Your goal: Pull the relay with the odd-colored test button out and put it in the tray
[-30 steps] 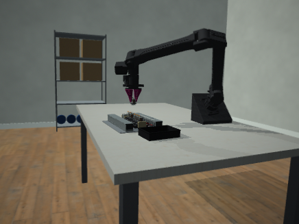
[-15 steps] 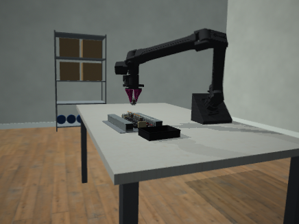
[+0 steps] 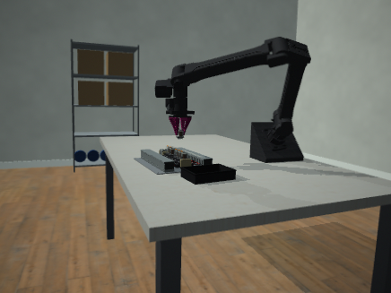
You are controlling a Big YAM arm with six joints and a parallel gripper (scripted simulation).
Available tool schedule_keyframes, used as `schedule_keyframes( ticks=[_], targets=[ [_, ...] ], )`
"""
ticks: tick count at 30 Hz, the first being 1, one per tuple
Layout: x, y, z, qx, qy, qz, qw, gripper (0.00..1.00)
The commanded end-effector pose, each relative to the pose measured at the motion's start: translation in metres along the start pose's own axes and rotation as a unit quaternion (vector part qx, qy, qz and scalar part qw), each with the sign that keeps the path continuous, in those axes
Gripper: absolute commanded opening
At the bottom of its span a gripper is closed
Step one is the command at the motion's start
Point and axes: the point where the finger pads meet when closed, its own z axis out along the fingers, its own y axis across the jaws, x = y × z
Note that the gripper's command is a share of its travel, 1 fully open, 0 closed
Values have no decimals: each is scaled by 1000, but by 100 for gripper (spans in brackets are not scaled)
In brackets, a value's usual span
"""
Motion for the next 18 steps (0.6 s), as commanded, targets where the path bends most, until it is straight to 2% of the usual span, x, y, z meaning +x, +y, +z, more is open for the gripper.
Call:
schedule_keyframes(
  ticks=[1, 13, 15, 18],
  targets=[
    [22, 2, -5, -5, -5, 1, 1000, 0],
    [90, -4, -3, -4, -3, 3, 1000, 0],
    [90, -4, -3, -4, -3, 3, 1000, 0],
    [108, -6, -3, -3, -3, 4, 1000, 0]
  ],
)
